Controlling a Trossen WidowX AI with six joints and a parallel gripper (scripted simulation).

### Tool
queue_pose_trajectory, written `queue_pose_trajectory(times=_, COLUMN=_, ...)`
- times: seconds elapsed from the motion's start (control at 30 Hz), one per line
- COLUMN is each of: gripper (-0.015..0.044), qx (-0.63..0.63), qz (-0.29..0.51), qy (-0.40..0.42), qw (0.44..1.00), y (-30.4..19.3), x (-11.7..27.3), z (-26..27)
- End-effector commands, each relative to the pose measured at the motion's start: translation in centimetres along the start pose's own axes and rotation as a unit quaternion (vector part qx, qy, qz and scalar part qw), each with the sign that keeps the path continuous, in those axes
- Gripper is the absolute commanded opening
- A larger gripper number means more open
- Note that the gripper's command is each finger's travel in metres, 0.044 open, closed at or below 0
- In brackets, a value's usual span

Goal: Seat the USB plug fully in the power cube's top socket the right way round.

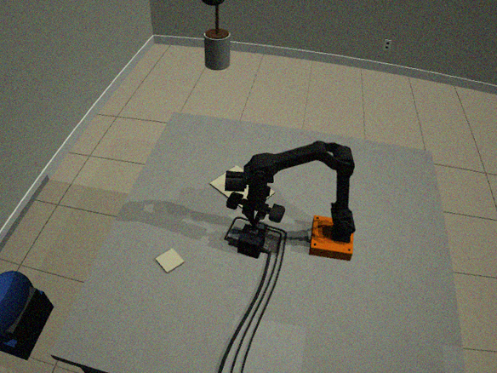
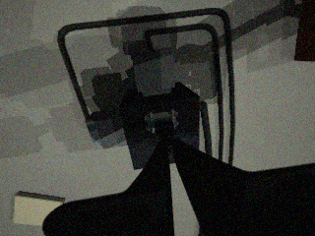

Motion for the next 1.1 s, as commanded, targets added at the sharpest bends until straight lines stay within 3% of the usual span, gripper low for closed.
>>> queue_pose_trajectory(times=0.0, gripper=0.0, qx=0.003, qz=0.002, qy=0.0, qw=1.0, y=-0.02, x=-0.06, z=0.02)
queue_pose_trajectory(times=1.07, gripper=0.0, qx=0.003, qz=0.002, qy=0.0, qw=1.0, y=0.01, x=-0.44, z=0.02)
Point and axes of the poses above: the point midway between the two fingers, 35 mm back from their tips, its own x axis back along the fingers, its own z axis across the jaws, y = z × x, the point moved 10 cm from there along x, back along the fingers, and after that the axes turned 8 degrees about -x, right-handed, at the moved point
